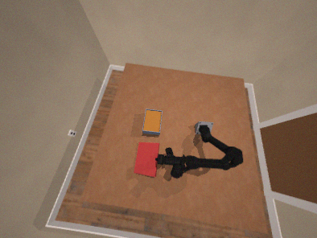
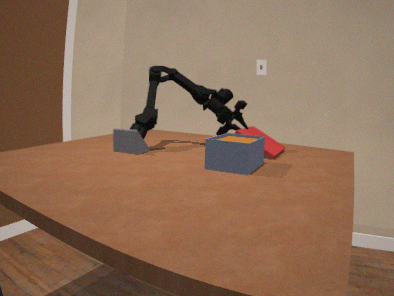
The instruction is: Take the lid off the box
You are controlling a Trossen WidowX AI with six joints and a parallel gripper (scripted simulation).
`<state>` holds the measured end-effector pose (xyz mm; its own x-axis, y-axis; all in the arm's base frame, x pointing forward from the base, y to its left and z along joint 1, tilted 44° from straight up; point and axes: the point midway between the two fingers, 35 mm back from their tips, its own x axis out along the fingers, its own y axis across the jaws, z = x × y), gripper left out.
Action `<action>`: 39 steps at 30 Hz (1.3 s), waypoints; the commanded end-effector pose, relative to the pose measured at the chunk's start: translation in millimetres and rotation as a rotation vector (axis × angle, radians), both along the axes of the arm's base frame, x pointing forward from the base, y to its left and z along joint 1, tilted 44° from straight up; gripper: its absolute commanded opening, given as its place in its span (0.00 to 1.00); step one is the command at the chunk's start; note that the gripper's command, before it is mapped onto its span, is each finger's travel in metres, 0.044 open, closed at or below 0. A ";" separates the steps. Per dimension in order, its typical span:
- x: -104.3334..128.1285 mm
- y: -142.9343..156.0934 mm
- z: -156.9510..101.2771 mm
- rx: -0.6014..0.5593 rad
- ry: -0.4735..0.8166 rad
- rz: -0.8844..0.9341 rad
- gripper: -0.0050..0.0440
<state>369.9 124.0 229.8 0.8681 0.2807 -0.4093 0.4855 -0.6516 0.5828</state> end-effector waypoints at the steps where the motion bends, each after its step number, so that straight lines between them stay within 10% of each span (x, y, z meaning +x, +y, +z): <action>1: -7.9 17.3 -30.0 -0.003 0.086 0.071 0.00; 36: -0.1 0.8 -0.9 -0.001 0.002 0.002 0.00; 39: -0.5 1.7 -1.6 -0.001 0.001 0.001 0.25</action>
<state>369.9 124.8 229.0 0.8674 0.2810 -0.4106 0.4867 -0.6506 0.5830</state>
